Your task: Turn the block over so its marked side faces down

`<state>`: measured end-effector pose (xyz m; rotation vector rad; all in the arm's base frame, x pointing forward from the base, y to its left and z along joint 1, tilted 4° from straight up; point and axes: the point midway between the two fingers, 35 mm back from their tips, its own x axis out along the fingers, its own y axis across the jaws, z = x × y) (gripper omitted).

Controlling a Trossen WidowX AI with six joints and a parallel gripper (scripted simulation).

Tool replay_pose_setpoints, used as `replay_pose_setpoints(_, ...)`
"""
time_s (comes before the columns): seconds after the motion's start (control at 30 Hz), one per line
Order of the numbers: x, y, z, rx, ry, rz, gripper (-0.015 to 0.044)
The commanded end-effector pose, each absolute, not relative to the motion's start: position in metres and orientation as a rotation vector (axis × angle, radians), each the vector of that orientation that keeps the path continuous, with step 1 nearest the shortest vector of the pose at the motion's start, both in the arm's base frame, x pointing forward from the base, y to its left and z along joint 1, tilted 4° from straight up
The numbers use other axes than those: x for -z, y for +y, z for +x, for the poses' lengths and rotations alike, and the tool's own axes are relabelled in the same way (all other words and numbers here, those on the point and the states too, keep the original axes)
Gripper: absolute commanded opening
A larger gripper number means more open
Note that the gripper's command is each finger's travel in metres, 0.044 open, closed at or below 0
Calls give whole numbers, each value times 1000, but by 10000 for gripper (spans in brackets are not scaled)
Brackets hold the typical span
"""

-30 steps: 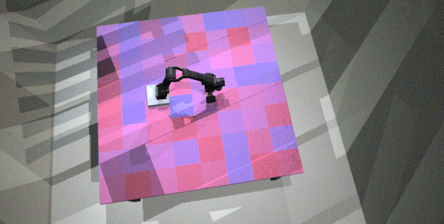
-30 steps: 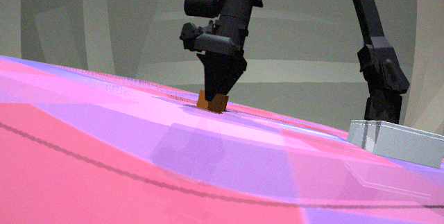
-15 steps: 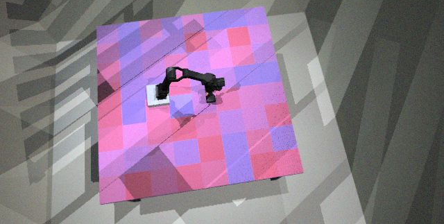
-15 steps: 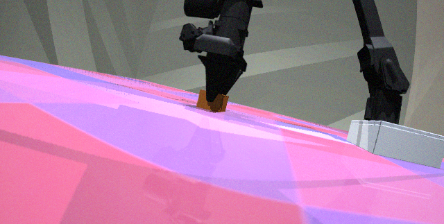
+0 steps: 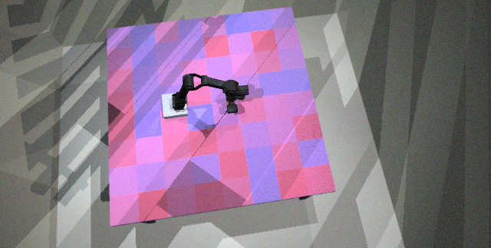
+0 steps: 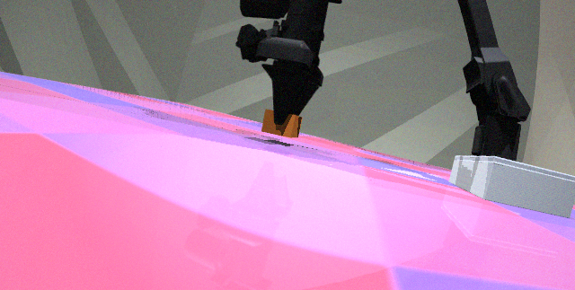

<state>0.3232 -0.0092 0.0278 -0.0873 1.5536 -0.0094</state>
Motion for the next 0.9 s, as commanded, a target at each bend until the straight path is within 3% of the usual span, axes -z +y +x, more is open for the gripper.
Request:
replay_pose_setpoints(0.0,-45,-8,328,9,1523,-85,0)
replay_pose_setpoints(0.87,-36,-9,329,-8,1173,-76,0)
